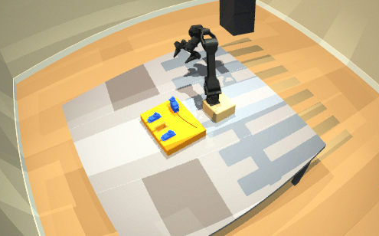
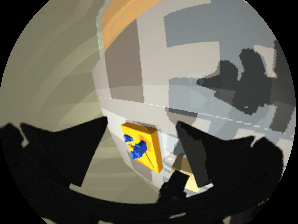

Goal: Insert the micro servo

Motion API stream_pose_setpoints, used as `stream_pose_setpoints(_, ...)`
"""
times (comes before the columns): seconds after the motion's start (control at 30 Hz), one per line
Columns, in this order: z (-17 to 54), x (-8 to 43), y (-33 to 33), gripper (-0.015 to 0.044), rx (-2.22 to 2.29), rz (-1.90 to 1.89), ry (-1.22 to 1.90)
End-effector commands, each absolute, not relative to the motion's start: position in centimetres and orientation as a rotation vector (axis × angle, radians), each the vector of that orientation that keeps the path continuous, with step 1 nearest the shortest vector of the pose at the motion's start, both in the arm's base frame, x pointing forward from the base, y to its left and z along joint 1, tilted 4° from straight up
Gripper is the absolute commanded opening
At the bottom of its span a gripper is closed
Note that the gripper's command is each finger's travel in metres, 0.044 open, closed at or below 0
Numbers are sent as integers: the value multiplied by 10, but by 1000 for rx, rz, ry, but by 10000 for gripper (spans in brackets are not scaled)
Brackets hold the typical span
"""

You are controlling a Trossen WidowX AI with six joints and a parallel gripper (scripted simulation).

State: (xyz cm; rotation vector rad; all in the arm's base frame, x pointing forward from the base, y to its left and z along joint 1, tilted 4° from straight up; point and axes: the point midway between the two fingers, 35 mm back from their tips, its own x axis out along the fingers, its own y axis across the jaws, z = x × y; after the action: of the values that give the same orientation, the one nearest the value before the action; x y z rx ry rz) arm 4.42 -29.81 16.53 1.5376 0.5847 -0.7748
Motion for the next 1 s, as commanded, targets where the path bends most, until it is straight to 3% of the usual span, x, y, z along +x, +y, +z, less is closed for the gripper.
stream_pose_setpoints(0.0,161,57,-292,440,1456,-730,665)
stream_pose_setpoints(0.97,139,150,-226,440,700,-237,1161)
